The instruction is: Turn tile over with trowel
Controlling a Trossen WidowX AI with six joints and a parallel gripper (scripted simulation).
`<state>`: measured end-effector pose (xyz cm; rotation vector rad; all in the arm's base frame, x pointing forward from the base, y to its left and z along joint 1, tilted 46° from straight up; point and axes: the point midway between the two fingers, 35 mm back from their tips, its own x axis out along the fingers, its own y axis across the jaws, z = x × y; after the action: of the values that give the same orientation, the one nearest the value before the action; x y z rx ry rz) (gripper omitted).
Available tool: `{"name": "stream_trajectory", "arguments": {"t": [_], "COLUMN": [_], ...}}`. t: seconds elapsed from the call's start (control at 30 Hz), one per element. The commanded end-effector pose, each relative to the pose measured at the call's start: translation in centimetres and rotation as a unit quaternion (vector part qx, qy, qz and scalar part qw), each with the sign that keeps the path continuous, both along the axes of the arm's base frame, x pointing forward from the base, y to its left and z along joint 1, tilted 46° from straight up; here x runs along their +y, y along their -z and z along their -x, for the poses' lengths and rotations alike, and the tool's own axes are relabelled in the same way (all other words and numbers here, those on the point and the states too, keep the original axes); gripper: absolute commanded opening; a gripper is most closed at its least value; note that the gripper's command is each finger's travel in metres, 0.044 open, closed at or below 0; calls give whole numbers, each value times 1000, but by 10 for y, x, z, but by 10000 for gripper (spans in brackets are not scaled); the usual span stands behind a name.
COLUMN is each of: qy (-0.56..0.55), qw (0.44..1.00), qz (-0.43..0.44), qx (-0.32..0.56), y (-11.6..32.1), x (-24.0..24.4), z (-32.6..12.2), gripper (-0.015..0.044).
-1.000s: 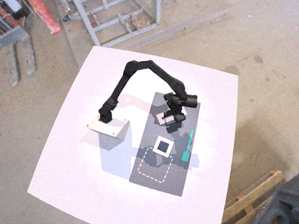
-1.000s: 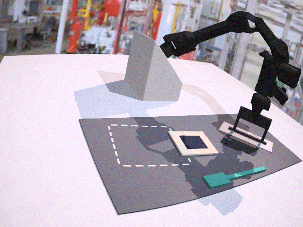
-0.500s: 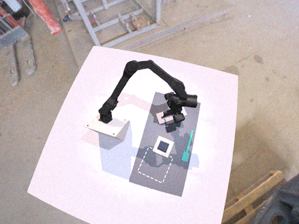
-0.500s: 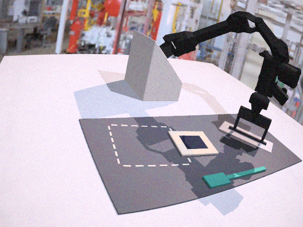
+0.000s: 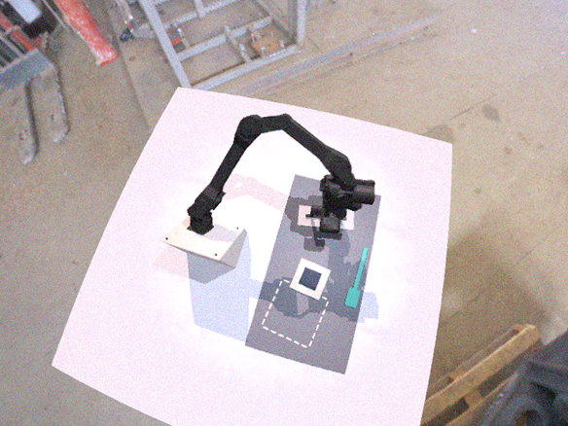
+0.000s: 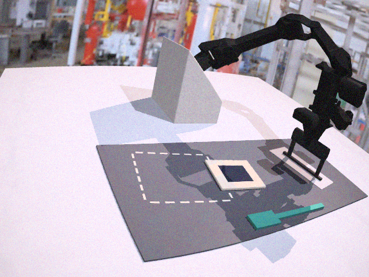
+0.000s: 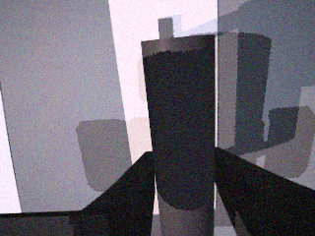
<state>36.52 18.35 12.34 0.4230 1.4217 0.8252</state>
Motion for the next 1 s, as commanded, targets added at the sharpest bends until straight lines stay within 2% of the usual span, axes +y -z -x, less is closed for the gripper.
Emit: {"name": "stream_trajectory", "arguments": {"t": [0.0, 0.63, 0.87, 0.97], "qy": [38, 229, 236, 236], "qw": [998, 943, 940, 940], "qz": [3, 19, 20, 20], "qx": [41, 239, 246, 246], "y": [1, 1, 1, 1], "x": [0, 0, 0, 0], "z": [1, 1, 1, 1], "gripper": [130, 130, 130, 209]}}
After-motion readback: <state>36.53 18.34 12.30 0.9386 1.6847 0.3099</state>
